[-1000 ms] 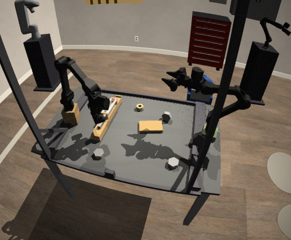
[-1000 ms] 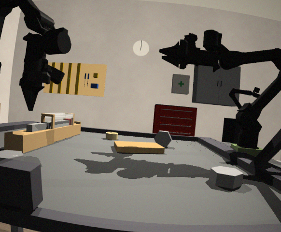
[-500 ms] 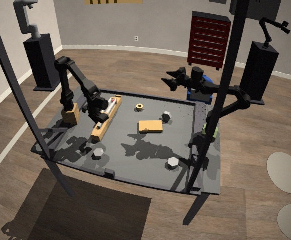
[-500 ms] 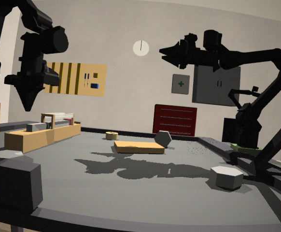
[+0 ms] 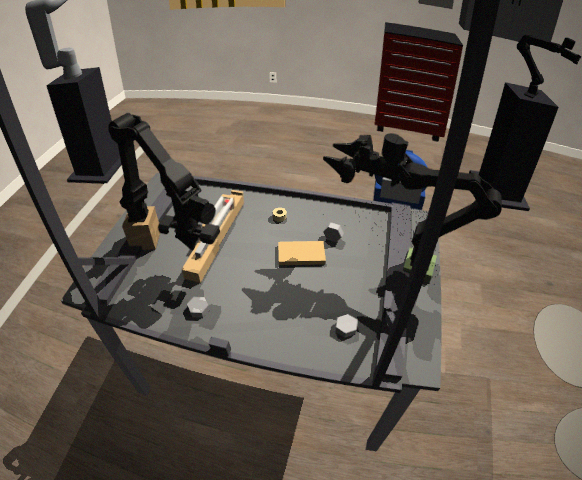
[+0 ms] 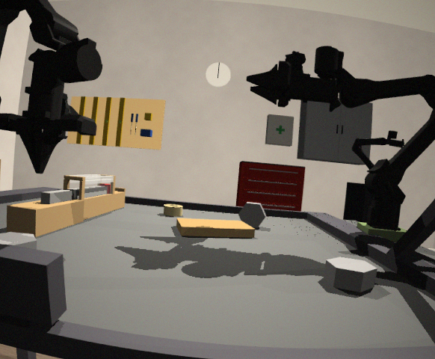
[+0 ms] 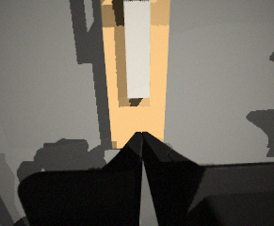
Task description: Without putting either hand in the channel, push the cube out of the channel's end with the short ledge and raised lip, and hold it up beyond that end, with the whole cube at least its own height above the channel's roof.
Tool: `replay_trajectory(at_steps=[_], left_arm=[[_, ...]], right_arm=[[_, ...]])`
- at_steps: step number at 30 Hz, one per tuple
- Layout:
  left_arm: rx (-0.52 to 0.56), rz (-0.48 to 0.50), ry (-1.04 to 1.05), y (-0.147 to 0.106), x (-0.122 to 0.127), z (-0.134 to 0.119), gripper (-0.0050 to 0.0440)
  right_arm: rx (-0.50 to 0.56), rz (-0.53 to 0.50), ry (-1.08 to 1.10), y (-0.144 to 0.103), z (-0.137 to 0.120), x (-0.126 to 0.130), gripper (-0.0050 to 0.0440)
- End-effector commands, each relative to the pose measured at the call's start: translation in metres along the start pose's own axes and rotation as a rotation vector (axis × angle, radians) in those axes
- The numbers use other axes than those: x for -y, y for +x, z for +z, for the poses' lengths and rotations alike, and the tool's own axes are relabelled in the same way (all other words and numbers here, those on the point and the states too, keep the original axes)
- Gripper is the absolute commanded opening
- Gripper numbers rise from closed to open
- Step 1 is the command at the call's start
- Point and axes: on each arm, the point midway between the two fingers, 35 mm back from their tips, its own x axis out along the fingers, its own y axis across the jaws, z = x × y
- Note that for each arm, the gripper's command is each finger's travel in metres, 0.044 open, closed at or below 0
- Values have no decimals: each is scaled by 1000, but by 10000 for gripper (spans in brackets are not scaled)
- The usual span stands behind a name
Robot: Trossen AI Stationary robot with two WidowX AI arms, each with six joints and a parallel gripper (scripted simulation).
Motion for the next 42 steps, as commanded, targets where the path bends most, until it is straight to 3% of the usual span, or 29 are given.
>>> replay_trajectory(at_steps=[1, 42], left_arm=[[-2, -20, -4, -2, 4, -1, 0], [-4, -6, -14, 45, 2, 0, 0]], right_arm=[[17, 0, 0, -1, 7, 0, 400], [17, 0, 0, -1, 7, 0, 400]])
